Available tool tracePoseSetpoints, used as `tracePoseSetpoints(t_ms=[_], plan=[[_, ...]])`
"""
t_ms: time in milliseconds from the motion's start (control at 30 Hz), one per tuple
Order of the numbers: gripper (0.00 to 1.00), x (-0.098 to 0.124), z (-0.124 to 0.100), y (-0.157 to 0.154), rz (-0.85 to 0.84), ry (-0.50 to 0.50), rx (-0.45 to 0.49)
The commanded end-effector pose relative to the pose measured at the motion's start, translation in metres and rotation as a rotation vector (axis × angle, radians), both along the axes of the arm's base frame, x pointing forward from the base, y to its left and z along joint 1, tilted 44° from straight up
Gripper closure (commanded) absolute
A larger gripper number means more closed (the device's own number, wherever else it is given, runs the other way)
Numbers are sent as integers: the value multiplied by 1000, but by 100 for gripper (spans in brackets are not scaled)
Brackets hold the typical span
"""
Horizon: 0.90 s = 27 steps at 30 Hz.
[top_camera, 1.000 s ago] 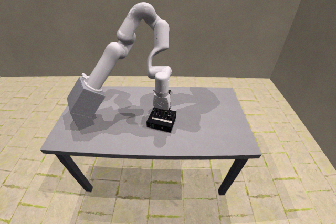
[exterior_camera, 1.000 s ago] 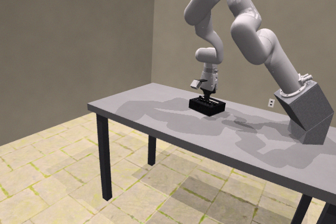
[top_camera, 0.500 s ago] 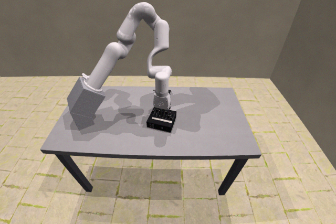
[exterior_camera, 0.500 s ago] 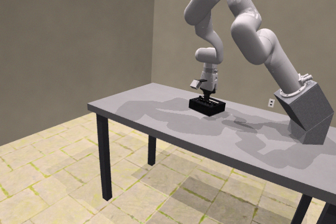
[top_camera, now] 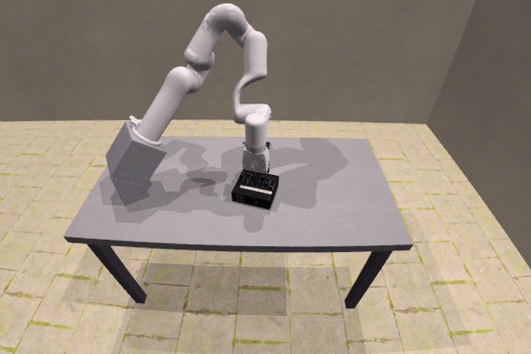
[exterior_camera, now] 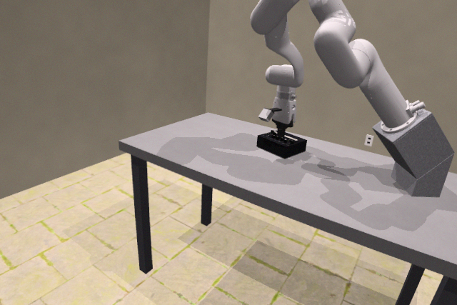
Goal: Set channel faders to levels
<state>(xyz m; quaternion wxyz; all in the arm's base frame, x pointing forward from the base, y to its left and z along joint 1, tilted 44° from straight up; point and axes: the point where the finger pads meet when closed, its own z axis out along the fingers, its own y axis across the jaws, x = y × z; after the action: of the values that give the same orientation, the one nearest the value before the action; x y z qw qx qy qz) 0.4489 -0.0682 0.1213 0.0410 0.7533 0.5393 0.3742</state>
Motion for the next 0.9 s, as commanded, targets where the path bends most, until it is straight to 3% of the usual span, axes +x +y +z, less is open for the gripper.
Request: tracePoseSetpoints(t_ms=[0,867], plan=[[100,0,1,-1,-1,-2,-1],[100,-4,2,-8,-1,-2,-1]])
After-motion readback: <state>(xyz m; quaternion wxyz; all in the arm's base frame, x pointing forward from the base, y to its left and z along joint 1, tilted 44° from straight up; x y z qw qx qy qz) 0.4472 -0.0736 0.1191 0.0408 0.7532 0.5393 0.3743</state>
